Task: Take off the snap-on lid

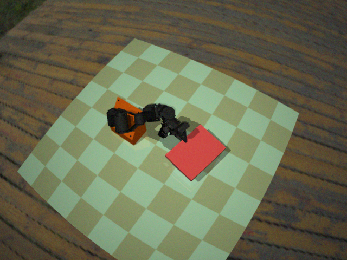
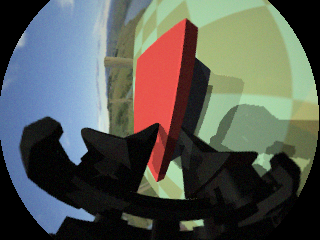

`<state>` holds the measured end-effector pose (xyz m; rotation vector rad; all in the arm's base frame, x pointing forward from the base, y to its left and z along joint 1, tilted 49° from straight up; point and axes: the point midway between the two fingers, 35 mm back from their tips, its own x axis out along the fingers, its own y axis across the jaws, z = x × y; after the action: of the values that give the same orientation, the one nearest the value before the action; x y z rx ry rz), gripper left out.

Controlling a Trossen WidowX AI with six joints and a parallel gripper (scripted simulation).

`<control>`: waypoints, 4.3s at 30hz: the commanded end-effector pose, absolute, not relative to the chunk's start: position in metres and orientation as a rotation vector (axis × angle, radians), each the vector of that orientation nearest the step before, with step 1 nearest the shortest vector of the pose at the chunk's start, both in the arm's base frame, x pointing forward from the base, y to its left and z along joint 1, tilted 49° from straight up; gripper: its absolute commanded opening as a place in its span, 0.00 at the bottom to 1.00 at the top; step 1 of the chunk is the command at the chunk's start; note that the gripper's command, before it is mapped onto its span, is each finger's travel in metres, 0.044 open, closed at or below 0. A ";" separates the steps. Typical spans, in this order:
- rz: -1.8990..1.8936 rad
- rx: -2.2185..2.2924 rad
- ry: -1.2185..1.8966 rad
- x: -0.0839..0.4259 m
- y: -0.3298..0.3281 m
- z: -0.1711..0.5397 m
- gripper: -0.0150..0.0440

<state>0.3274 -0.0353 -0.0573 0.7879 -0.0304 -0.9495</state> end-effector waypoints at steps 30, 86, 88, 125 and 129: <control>-0.947 0.787 -0.031 0.330 -0.034 -0.056 0.25; -0.947 0.787 -0.032 0.334 -0.036 -0.055 0.25; -0.947 0.787 -0.032 0.334 -0.036 -0.055 0.25; -0.946 0.790 -0.029 0.344 -0.015 -0.034 0.25; -0.946 0.790 -0.029 0.347 -0.012 -0.030 0.25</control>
<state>0.3434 -0.0151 -0.0341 0.7836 -0.0194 -0.9476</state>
